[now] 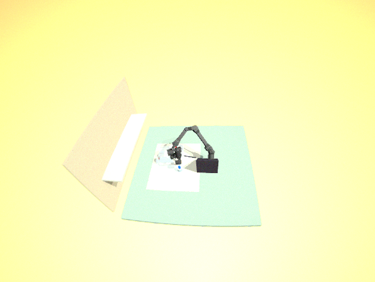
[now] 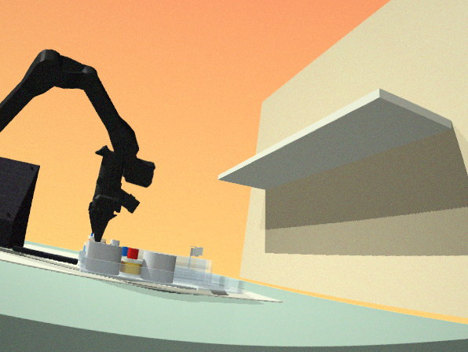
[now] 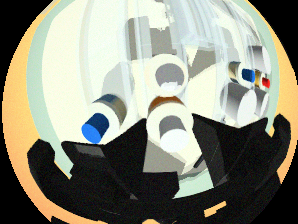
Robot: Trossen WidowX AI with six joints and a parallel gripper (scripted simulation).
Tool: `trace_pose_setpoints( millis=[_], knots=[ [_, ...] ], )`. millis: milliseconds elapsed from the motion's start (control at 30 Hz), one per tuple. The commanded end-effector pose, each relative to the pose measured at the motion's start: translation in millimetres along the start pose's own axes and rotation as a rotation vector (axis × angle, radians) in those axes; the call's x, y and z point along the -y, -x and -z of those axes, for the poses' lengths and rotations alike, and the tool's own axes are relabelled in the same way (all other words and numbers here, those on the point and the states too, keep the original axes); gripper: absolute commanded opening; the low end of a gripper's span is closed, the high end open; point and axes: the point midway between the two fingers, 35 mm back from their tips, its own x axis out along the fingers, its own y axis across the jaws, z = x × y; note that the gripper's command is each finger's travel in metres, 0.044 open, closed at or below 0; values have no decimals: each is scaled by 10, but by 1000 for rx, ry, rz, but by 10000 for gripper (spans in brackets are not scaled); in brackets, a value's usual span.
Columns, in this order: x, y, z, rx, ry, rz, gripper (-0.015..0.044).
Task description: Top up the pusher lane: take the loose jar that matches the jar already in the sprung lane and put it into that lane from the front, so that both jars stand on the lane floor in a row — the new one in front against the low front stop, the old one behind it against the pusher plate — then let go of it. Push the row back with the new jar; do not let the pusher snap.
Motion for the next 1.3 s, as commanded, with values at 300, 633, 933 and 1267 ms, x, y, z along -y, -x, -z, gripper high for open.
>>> trace_pose_setpoints(
  millis=[300,633,933,1267],
  knots=[
    [23,-61,-57,19,-18,8,0],
    [24,-95,-52,19,-18,8,0],
    [27,-125,-47,18,-18,8,0],
    [30,-159,-41,18,-18,8,0]
  ],
)
